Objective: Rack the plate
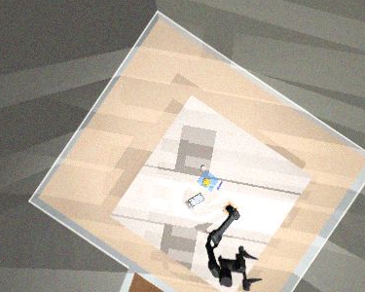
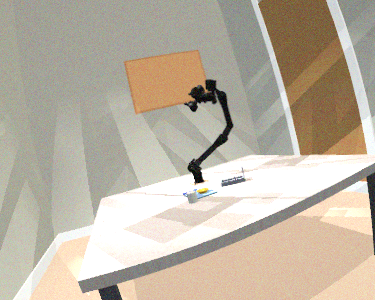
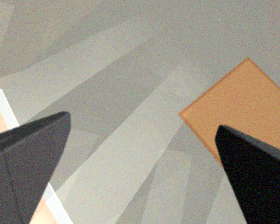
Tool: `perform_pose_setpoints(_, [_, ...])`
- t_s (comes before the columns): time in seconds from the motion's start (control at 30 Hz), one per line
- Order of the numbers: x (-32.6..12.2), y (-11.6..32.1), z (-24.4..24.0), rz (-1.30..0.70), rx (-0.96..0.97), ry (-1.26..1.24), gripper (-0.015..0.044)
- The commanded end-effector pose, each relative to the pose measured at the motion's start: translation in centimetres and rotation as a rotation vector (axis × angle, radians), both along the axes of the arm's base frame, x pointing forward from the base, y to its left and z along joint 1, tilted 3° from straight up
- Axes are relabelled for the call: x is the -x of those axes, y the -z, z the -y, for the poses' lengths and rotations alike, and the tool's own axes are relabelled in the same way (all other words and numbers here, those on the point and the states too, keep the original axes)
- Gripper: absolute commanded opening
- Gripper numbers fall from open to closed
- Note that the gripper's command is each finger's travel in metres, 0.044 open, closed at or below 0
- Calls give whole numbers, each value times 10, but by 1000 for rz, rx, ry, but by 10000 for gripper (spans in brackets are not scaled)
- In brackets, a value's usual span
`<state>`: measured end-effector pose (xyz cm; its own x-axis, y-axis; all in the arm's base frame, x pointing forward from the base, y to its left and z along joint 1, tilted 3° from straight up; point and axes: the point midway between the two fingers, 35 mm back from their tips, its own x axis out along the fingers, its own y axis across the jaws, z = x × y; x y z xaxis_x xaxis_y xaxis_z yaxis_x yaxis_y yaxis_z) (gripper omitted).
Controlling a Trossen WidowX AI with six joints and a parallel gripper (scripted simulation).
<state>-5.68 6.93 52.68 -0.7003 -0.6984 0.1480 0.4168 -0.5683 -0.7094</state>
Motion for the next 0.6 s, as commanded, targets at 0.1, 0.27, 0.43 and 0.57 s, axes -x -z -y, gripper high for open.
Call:
perform_pose_setpoints(0.1, [8,4,53,67,-76,-176,400])
perform_pose_setpoints(0.27, [7,8,89,101,-140,-294,400])
perform_pose_setpoints(0.43, [-1,16,129,147,-219,-428,400])
perform_pose_setpoints(0.57, [-13,24,159,189,-281,-529,400])
